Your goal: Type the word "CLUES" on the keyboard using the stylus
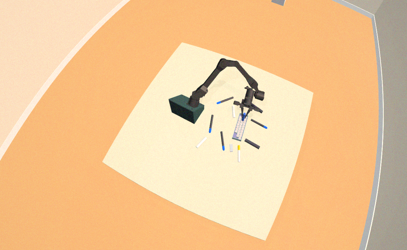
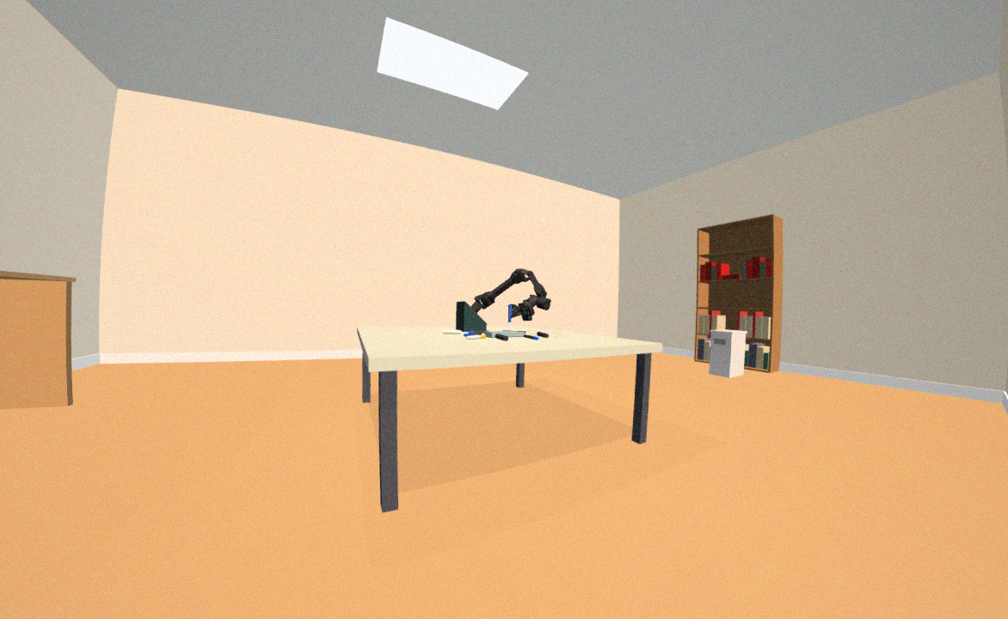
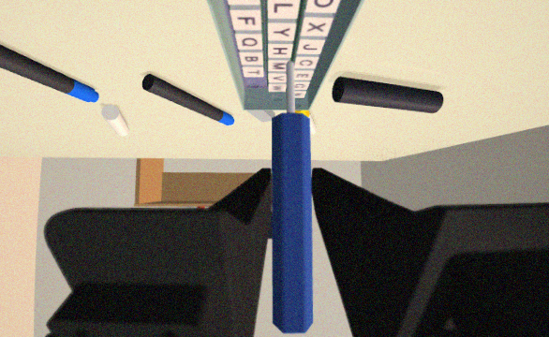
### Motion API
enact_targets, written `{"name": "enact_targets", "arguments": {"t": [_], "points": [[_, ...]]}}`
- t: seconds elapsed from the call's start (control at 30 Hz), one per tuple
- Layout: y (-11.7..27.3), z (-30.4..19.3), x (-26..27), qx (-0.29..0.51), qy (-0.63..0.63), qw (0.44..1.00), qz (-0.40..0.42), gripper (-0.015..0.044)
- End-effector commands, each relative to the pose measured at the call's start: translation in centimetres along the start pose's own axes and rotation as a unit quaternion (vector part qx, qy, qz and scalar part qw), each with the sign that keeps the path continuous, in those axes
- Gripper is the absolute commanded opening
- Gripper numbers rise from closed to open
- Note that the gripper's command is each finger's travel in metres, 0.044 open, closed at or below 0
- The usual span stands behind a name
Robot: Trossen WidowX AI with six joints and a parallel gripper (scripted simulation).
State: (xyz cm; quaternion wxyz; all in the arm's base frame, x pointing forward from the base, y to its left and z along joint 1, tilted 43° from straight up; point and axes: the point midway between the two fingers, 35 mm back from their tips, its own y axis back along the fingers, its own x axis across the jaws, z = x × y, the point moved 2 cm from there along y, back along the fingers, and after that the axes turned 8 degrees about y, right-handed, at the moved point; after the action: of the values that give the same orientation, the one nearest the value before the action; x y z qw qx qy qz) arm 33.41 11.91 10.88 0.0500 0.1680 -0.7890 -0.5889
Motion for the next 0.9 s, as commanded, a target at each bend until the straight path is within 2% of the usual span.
{"name": "enact_targets", "arguments": {"t": [0.0, 0.17, 0.27, 0.87], "points": [[-0.8, 1.03, -0.07, 0.002, -0.001, 1.0, 0.002, 0.0], [-0.86, 1.13, -0.08, 0.002, -0.001, 1.0, 0.002, 0.0], [-0.95, 1.09, -0.11, 0.002, -0.001, 1.0, 0.003, 0.0079], [-0.9, 1.13, 0.0, 0.002, -0.001, 1.0, 0.003, 0.0081]]}}
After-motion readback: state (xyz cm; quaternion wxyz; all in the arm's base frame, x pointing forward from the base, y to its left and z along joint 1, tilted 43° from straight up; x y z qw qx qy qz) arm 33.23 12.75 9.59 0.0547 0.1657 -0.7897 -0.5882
